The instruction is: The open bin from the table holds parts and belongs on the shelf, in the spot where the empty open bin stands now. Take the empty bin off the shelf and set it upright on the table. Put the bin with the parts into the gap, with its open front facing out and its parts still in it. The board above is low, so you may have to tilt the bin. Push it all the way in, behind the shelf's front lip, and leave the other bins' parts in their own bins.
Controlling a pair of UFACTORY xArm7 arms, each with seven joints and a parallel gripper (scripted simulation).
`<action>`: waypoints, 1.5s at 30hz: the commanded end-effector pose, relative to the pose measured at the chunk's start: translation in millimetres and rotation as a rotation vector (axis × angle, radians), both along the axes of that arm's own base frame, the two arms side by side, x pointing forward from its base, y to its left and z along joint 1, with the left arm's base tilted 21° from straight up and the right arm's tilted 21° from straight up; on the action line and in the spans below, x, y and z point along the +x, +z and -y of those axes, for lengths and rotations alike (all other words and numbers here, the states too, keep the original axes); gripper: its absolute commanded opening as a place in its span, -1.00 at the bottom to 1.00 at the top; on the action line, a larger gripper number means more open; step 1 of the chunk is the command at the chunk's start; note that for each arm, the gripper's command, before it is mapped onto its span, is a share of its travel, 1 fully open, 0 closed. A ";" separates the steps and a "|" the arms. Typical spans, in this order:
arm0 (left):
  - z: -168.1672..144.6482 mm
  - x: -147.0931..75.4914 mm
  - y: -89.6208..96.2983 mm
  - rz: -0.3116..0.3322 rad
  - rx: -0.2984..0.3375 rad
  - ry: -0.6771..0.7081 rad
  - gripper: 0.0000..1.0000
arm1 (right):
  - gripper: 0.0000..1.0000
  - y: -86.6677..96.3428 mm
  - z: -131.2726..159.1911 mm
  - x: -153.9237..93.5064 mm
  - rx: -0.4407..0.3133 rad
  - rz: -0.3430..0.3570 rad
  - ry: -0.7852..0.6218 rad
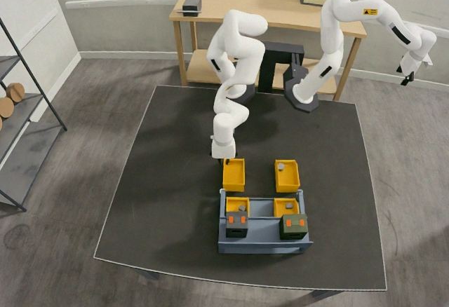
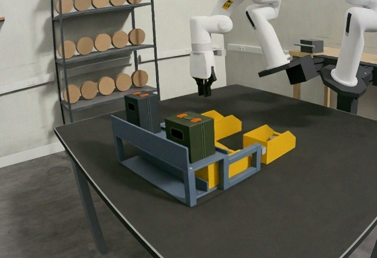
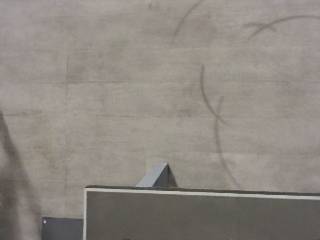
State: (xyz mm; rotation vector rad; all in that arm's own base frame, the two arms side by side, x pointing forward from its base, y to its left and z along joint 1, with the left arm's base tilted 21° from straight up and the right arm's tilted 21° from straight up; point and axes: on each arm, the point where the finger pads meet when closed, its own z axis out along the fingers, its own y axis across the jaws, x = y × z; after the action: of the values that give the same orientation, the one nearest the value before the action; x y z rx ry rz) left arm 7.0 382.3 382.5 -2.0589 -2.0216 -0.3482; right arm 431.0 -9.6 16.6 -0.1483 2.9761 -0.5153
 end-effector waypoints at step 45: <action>-0.4 -0.1 1.9 0.001 0.004 0.000 1.00 | -1.00 -26.2 -148.7 35.6 0.017 0.034 0.012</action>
State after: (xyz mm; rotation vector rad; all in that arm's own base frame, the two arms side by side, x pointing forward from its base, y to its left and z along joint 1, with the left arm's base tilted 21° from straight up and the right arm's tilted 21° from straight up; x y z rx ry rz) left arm 7.0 382.3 382.5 -2.0589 -2.0216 -0.3482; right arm 453.1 86.5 3.7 -0.1651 2.9482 -0.4807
